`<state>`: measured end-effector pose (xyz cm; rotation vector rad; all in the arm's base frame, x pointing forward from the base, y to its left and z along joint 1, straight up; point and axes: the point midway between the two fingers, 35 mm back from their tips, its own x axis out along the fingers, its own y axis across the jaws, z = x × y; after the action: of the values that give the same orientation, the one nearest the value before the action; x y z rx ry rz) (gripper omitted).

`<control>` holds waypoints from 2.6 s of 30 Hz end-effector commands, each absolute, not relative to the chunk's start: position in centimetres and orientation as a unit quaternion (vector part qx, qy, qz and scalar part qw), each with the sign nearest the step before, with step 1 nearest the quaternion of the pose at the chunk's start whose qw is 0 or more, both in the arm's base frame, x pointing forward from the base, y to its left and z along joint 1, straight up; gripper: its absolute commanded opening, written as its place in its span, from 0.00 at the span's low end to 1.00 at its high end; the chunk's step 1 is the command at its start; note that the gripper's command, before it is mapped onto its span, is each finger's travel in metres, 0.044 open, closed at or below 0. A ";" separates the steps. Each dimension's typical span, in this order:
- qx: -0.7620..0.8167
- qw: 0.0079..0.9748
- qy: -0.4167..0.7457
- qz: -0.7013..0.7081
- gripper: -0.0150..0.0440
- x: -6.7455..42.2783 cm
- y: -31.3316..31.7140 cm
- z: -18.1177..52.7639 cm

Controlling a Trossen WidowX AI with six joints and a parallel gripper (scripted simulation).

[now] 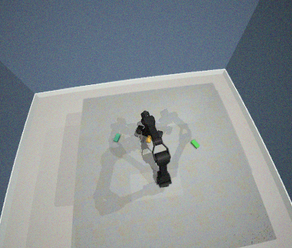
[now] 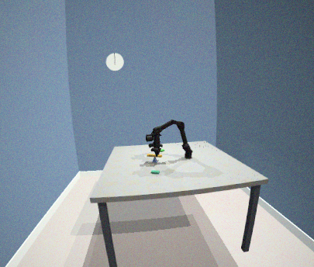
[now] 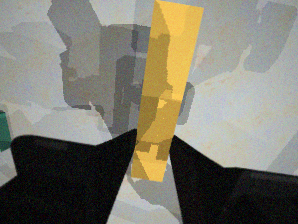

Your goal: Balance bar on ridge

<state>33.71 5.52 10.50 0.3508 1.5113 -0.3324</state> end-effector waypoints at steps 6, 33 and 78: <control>0.158 0.701 0.679 -0.149 0.25 33.7 5.5 10.5; 0.158 0.701 0.679 -0.149 0.54 33.7 5.5 10.5; 0.158 0.701 0.679 -0.149 0.57 33.7 5.5 10.5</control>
<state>33.71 5.52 10.50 0.3509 1.5112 -0.3323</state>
